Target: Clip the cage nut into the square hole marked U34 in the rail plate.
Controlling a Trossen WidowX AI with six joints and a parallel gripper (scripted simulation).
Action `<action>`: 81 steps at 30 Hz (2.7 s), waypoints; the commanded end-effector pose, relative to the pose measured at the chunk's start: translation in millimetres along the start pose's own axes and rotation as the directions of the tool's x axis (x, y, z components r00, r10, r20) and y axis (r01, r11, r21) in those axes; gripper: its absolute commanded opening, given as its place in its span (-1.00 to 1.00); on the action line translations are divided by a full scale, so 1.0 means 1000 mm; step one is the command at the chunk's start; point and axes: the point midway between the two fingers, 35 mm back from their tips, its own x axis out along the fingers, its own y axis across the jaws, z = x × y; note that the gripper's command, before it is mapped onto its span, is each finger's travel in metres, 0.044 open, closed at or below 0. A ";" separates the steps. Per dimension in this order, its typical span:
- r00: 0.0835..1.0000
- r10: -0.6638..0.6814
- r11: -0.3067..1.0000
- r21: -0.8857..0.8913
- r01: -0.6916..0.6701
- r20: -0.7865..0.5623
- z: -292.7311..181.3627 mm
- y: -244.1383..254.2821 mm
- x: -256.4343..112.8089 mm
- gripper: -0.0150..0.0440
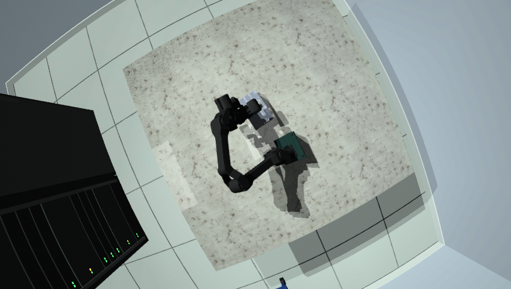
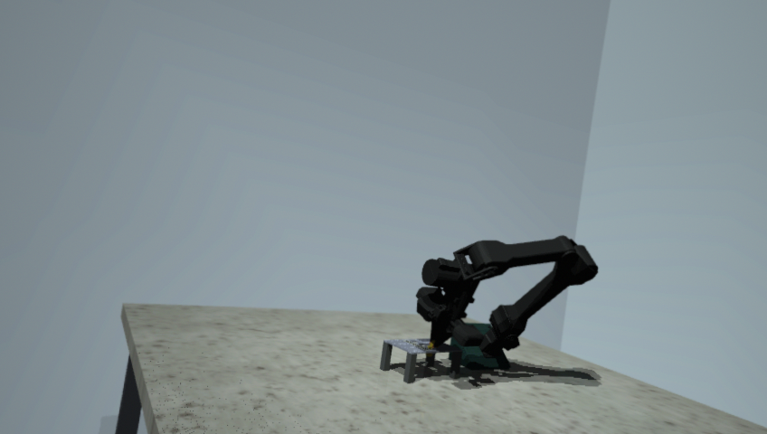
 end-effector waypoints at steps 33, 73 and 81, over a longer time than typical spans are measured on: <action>0.996 0.086 0.996 -0.003 -0.086 -0.002 -0.001 -0.003 0.001 -0.40; 0.985 0.174 0.985 -0.004 -0.174 -0.003 -0.001 -0.007 0.002 -0.40; 0.982 0.189 0.982 -0.004 -0.189 -0.003 0.000 -0.008 0.002 -0.40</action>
